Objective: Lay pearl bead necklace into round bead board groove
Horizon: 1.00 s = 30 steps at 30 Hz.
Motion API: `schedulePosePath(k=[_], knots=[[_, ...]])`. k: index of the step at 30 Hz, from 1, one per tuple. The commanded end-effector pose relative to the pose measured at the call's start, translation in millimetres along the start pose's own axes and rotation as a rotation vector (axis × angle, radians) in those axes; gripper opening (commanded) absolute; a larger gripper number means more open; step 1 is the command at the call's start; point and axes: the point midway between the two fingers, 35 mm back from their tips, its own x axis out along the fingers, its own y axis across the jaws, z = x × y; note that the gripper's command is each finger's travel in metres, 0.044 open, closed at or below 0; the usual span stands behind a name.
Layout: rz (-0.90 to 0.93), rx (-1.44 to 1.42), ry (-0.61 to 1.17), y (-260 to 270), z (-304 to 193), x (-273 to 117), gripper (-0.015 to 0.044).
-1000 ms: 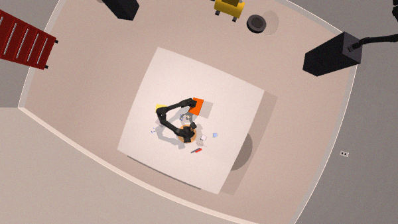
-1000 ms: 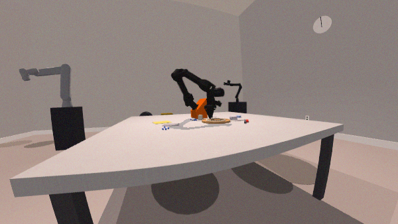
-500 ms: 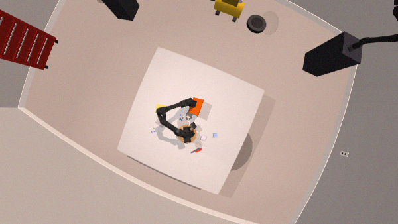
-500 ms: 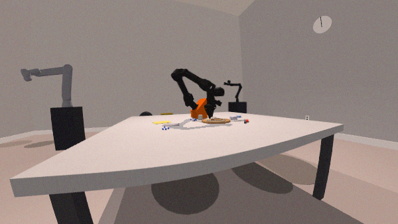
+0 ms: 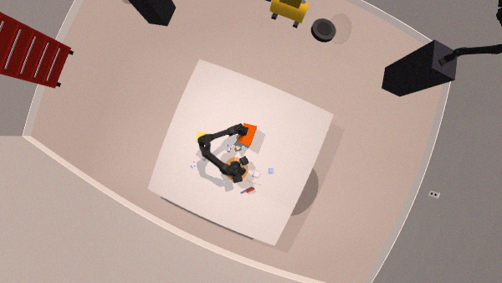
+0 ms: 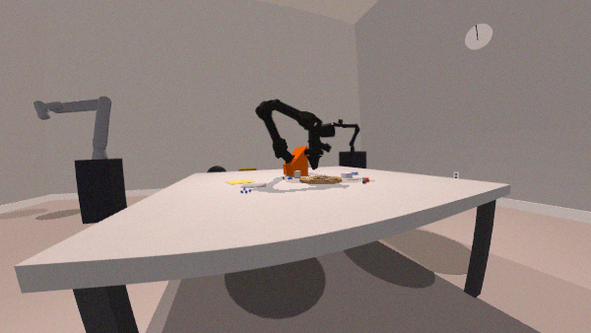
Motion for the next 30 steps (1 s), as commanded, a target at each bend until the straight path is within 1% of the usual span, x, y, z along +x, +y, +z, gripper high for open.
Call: schedulePosePath(k=[1,2,3,4,5,9,30], knots=[[0.008,0.014,0.005,0,1,0,0.0151],[0.008,0.014,0.005,0,1,3,0.0125],[0.008,0.014,0.005,0,0,7,0.0120],[0.008,0.014,0.005,0,0,10,0.0120],[0.002,0.011,-0.002,-1,1,2,0.0120],[0.003,0.011,-0.002,-1,1,4,0.0120],[0.007,0.014,0.007,0,0,36,0.0120]])
